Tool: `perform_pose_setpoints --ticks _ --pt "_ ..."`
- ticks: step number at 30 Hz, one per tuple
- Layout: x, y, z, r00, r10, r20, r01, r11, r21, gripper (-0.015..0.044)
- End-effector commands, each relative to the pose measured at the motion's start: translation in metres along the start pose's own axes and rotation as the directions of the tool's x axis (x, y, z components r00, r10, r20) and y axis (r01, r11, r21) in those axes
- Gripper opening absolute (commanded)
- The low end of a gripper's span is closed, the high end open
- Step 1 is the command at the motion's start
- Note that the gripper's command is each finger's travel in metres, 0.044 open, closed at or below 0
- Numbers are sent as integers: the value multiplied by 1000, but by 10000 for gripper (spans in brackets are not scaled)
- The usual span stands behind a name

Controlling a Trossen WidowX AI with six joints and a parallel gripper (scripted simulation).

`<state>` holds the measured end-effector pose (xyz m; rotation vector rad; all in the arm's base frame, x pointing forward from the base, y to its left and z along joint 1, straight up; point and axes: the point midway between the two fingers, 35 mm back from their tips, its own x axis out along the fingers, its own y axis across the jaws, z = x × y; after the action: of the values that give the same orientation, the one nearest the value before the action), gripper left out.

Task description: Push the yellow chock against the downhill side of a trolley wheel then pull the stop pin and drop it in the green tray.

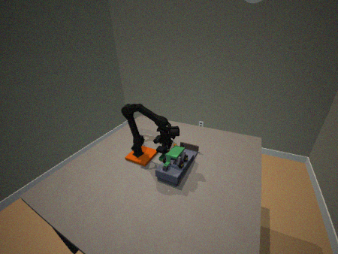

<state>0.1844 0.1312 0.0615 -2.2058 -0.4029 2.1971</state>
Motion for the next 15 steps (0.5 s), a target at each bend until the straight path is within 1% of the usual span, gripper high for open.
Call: perform_pose_setpoints --ticks 1,15 --pt "2 3 0 1000 -4 1 4 1000 -3 190" --pt "5 11 0 1000 -3 1 3 1000 -3 190"
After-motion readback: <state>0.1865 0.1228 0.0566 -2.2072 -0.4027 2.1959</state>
